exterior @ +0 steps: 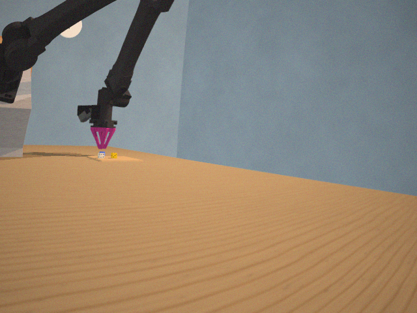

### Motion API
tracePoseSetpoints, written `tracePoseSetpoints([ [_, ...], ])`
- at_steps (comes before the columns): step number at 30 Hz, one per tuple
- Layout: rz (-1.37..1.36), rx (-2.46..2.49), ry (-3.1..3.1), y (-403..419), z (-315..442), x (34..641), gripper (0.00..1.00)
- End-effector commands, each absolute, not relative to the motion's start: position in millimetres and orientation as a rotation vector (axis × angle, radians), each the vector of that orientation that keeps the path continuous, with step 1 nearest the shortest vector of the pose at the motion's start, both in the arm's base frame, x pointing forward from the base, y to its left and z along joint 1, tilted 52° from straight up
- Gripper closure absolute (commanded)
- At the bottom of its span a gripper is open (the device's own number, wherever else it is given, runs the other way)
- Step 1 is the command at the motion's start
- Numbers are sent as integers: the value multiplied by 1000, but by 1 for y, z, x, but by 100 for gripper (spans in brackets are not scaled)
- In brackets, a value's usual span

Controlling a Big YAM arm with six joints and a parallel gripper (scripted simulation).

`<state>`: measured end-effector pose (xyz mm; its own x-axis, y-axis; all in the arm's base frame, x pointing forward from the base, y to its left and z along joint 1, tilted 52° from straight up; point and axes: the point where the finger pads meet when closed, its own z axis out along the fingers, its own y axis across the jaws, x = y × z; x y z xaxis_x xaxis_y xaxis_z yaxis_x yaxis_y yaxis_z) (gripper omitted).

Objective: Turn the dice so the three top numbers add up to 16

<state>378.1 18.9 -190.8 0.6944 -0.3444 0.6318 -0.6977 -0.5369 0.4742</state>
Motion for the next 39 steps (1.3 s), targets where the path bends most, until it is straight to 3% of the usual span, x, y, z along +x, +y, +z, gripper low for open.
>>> tracePoseSetpoints([
  [1, 616, 2168, -780, 25, -197, 379, 70],
  [39, 603, 2160, -791, 9, -202, 378, 70],
])
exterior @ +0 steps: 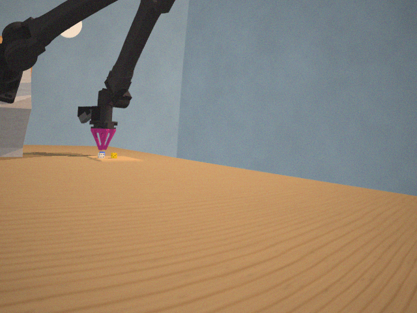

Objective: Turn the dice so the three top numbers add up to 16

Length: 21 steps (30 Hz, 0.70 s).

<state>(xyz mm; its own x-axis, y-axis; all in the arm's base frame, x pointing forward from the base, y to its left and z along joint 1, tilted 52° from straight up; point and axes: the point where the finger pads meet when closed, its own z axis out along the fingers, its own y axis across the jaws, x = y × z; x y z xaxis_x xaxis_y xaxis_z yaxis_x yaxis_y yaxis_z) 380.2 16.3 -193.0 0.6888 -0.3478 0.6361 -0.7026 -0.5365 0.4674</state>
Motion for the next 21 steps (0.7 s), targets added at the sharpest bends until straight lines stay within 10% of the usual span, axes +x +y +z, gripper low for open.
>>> tracePoseSetpoints([
  [1, 602, 2160, -790, 8, -202, 378, 70],
  [21, 596, 2162, -776, -1, -211, 377, 70],
])
